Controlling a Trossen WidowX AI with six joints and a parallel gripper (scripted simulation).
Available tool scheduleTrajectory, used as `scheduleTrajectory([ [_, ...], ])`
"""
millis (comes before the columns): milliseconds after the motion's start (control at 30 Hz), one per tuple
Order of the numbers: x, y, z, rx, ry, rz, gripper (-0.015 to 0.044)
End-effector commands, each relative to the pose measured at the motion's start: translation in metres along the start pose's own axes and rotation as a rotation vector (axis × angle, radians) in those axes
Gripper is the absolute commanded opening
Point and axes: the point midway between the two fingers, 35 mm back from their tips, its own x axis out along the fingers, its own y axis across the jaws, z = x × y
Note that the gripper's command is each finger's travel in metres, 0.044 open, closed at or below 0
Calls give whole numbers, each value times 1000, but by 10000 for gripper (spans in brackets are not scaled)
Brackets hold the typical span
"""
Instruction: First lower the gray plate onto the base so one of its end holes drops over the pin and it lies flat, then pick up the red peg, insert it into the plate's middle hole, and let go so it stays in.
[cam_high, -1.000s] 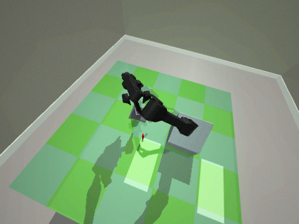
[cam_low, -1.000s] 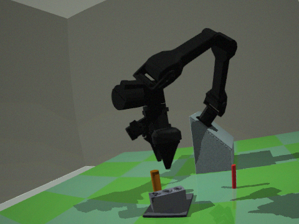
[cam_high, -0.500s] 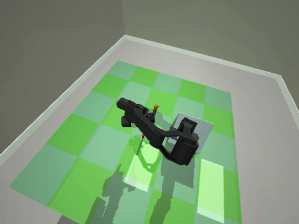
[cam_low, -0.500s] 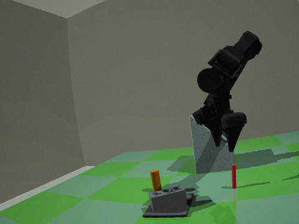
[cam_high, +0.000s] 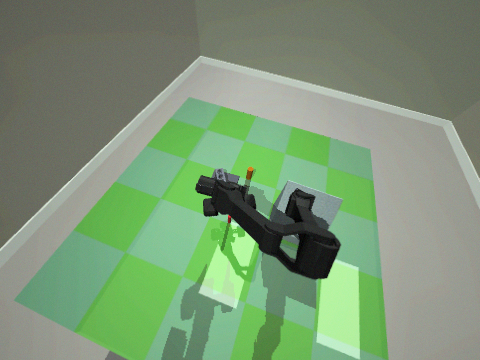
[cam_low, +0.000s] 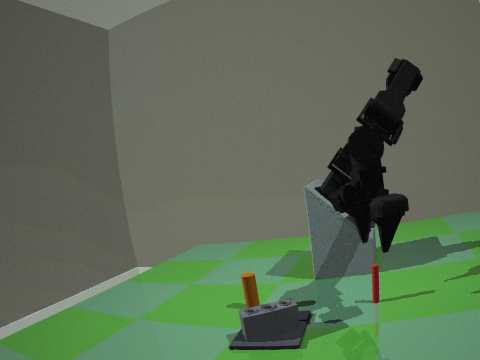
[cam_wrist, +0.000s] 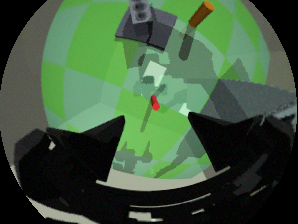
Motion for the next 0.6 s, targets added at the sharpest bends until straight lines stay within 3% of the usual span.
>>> scheduleTrajectory([
  [0, 8, -1, -1, 6, 3, 2, 440],
  [567, 37, -1, 1, 6, 2, 2, 440],
])
